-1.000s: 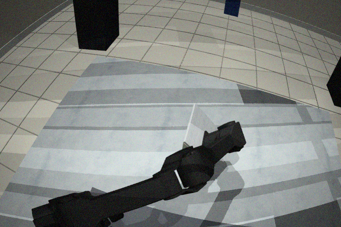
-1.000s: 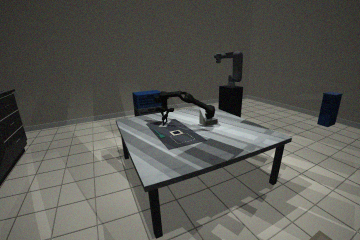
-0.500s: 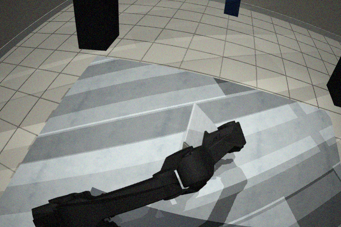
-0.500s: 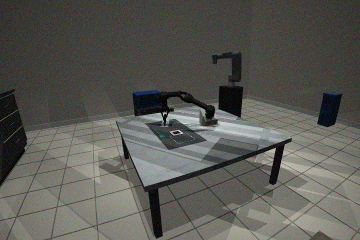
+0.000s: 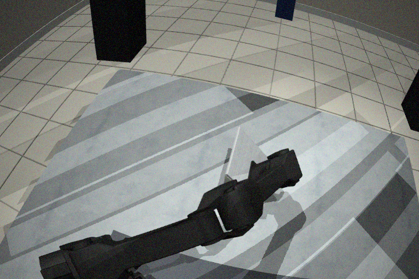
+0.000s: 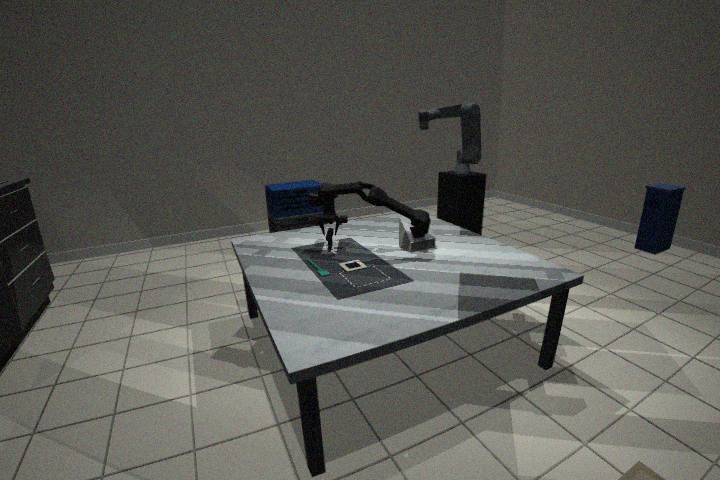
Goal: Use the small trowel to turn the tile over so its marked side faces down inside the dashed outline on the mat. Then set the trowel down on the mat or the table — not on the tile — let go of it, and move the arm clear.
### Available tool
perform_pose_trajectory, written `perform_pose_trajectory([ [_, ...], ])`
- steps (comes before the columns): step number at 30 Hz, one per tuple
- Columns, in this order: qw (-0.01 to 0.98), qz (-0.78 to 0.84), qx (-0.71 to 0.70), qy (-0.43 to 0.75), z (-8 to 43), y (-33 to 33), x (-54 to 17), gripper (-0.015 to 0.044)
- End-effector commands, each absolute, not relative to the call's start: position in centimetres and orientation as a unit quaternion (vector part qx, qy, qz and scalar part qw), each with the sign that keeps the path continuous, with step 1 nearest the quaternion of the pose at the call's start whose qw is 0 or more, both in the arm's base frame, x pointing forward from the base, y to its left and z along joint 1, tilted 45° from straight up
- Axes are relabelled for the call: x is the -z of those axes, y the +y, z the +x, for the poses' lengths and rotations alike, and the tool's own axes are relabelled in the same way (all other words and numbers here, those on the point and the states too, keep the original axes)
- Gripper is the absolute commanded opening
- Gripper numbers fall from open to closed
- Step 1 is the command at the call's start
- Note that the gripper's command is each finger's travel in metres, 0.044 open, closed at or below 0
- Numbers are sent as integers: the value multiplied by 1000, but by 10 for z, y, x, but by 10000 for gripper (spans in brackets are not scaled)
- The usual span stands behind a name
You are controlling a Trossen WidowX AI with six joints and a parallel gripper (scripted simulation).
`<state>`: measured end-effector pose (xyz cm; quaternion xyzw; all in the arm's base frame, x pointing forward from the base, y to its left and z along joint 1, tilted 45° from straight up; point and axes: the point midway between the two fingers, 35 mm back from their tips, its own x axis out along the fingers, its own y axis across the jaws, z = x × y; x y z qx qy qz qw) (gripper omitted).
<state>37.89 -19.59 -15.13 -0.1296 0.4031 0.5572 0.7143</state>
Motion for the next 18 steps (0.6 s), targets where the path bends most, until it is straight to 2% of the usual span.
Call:
perform_pose_trajectory([
  [1, 713, -132, -559, 402, 379, -195, 152, 270],
  [16, 721, -149, -544, 402, 373, -223, 120, 270],
  [18, 728, -151, -534, 402, 372, -231, 112, 300],
])
